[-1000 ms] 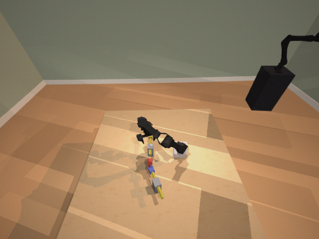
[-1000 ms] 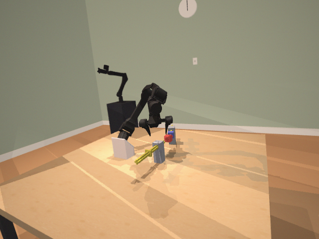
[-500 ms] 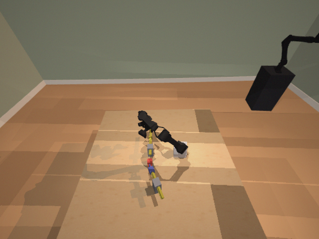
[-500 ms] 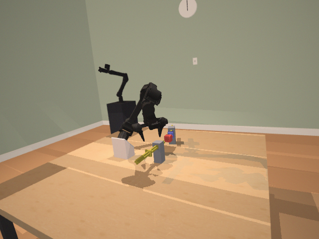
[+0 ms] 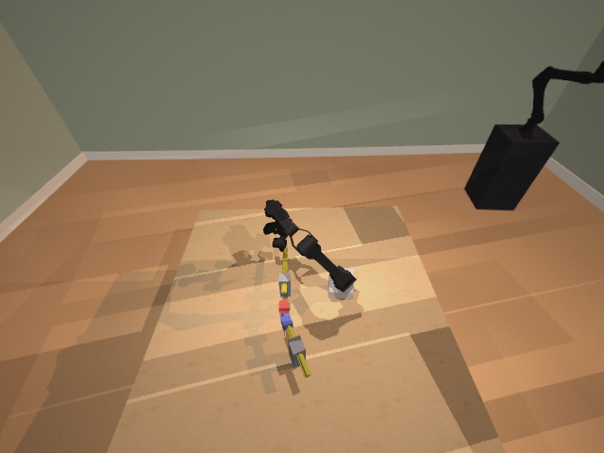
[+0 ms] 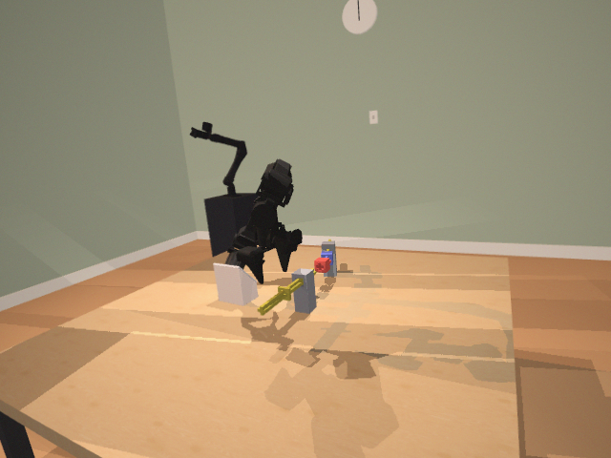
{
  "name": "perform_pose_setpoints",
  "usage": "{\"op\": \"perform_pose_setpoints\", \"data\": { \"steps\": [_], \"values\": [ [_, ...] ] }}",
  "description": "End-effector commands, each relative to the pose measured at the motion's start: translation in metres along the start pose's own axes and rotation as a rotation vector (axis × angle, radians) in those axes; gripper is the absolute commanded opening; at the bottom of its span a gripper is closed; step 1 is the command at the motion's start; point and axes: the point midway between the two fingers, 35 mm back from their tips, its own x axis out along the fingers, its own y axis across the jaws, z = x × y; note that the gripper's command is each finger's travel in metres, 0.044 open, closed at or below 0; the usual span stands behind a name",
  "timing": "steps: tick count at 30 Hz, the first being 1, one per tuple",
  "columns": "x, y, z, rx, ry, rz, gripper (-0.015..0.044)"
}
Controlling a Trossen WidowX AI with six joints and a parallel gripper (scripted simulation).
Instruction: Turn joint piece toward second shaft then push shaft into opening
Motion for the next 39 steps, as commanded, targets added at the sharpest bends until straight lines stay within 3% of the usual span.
{"op": "perform_pose_setpoints", "data": {
  "steps": [1, 12, 39],
  "values": [
    [0.001, -0.025, -0.001, -0.15, 0.0, -0.02, 0.044],
    [0.002, -0.029, -0.001, -0.15, 0.001, -0.023, 0.044],
    [0.043, -0.031, 0.002, 0.786, 0.004, -0.027, 0.044]
  ]
}}
